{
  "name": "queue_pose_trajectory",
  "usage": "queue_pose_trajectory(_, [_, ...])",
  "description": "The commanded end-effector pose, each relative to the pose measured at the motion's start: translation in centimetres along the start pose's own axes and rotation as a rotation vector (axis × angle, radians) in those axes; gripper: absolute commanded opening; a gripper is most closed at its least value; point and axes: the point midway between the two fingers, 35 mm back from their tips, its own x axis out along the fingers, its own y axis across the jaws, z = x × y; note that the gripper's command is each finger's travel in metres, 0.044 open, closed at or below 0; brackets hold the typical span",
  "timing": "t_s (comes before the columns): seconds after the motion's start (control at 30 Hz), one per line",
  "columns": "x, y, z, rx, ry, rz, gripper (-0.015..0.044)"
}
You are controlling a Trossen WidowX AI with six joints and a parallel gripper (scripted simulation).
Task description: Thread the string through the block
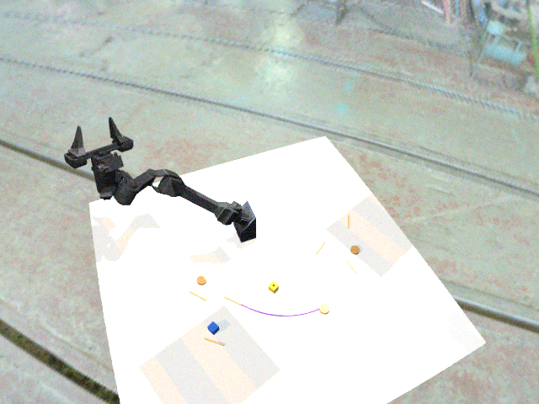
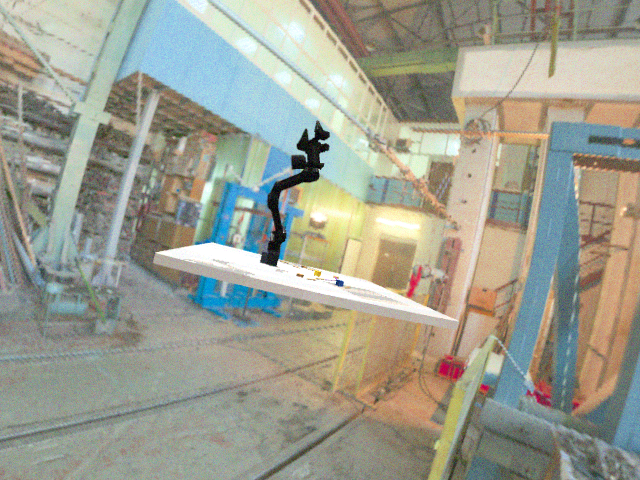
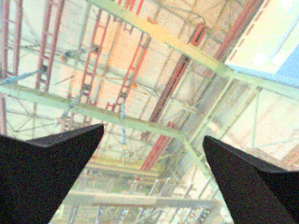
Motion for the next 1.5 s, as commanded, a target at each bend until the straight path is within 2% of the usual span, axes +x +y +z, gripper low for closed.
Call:
queue_pose_trajectory(0.0, [-0.4,1.4,1.9,0.137,-0.014,0.079,0.044])
queue_pose_trajectory(0.13, [-1.0,2.5,4.0,0.235,-0.031,0.138,0.044])
queue_pose_trajectory(0.4, [-4.5,6.0,14.8,0.667,-0.113,0.431,0.044])
queue_pose_trajectory(0.73, [-12.3,5.9,30.0,1.142,-0.251,0.889,0.044])
queue_pose_trajectory(1.13, [-24.5,-1.7,44.2,1.492,-0.459,1.5,0.044])
queue_pose_trajectory(1.47, [-36.0,-12.7,50.3,1.551,-0.7,2.077,0.044])
